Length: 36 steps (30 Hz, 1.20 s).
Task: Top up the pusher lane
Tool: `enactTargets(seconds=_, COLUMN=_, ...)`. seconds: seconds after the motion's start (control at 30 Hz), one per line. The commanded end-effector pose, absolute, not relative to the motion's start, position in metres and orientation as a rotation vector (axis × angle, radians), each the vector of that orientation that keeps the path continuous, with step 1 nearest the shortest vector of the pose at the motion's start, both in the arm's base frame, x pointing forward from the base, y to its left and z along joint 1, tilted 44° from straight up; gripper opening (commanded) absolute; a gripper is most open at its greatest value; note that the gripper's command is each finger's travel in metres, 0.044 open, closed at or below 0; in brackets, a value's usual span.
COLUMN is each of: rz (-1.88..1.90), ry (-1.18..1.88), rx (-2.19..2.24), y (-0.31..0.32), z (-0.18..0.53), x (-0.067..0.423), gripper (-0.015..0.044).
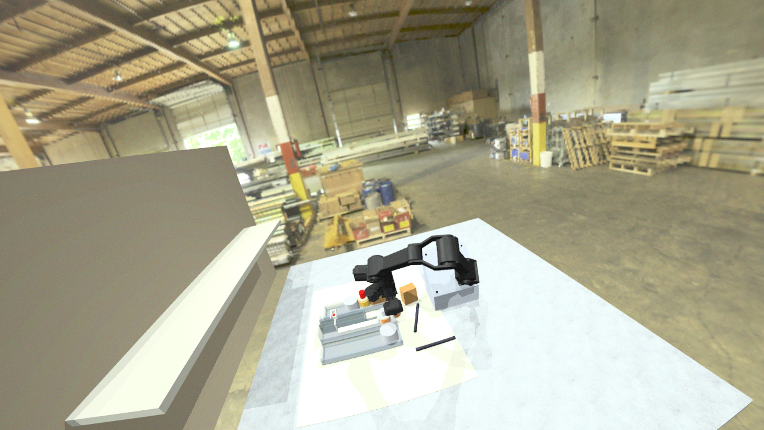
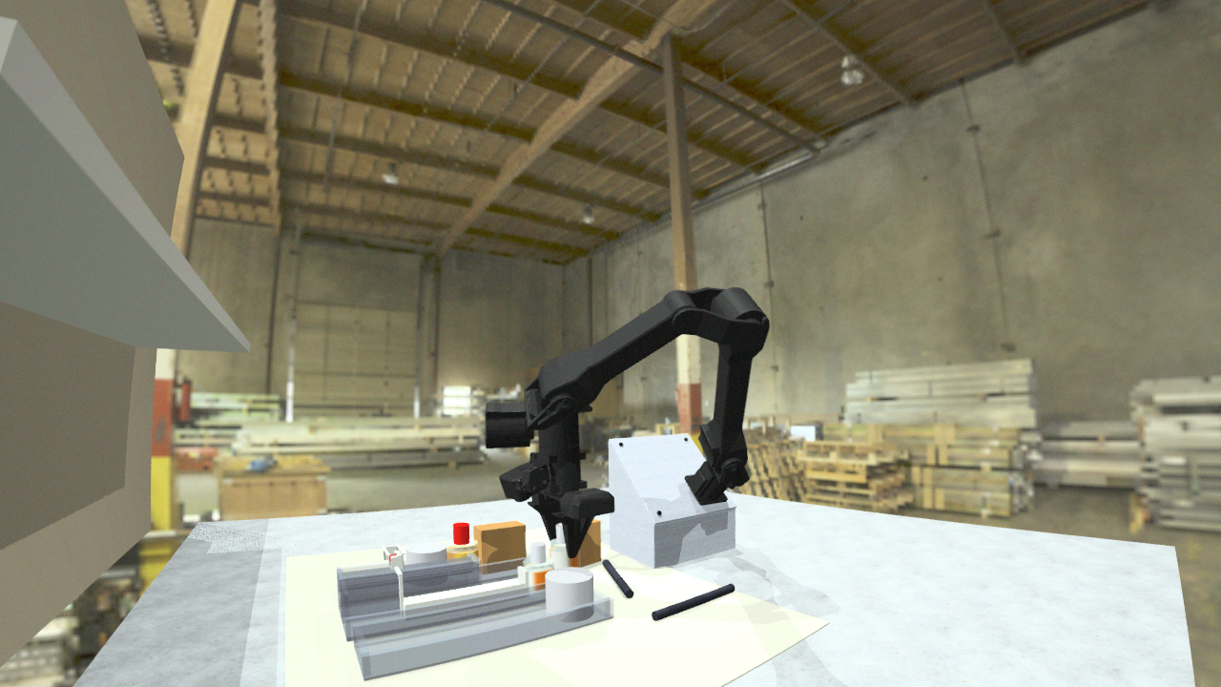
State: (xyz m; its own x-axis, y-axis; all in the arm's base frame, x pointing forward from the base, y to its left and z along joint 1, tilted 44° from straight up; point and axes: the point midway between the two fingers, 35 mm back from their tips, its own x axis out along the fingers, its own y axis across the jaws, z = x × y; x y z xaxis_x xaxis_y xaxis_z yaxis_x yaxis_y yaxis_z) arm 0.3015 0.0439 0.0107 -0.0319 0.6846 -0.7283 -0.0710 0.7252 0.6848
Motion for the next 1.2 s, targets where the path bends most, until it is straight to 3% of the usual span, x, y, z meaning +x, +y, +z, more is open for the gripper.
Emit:
enactTargets(seconds=0.0, rz=0.657, ry=1.458, rx=0.519, y=0.043, z=0.015, x=0.313, gripper=0.0000)
enactTargets(seconds=1.17, rz=0.657, ry=1.457, rx=0.518, y=0.043, z=0.018, x=0.326, gripper=0.0000)
